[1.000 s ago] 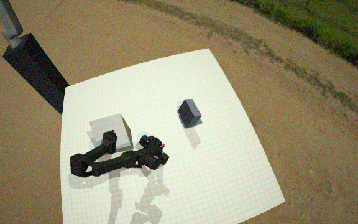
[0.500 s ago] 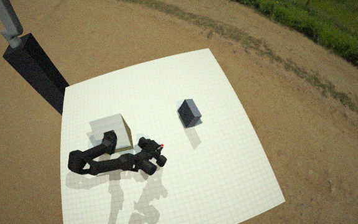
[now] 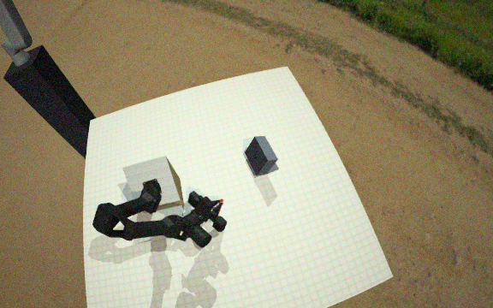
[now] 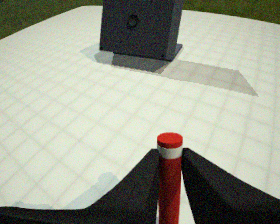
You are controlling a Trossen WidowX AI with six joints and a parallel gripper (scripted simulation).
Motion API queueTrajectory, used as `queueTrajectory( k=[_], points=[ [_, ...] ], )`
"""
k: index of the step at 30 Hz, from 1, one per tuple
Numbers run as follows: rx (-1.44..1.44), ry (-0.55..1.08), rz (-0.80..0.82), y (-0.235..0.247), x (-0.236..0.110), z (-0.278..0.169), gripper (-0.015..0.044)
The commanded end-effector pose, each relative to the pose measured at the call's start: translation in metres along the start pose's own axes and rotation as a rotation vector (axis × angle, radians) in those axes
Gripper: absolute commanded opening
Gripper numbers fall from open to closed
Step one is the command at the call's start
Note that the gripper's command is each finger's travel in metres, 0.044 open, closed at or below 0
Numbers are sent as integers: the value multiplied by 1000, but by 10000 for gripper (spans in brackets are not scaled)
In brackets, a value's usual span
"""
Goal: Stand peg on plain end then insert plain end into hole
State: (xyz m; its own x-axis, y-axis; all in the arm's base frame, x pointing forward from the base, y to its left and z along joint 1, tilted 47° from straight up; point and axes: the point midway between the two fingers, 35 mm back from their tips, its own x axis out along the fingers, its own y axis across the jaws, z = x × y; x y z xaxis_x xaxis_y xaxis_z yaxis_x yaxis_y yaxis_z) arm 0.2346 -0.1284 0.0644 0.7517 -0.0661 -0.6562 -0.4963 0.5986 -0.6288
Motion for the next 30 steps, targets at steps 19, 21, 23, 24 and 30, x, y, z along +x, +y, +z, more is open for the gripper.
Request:
queueTrajectory(
  k=[19,21,23,24,30],
  points=[
    [-4,-185,6,2,-12,-8,51],
    [-4,-203,7,2,-13,-9,51],
    [-4,-220,7,2,-14,-9,51],
    [-4,-229,7,2,-14,-10,51],
    [-4,-280,7,3,-17,-13,51]
  ],
)
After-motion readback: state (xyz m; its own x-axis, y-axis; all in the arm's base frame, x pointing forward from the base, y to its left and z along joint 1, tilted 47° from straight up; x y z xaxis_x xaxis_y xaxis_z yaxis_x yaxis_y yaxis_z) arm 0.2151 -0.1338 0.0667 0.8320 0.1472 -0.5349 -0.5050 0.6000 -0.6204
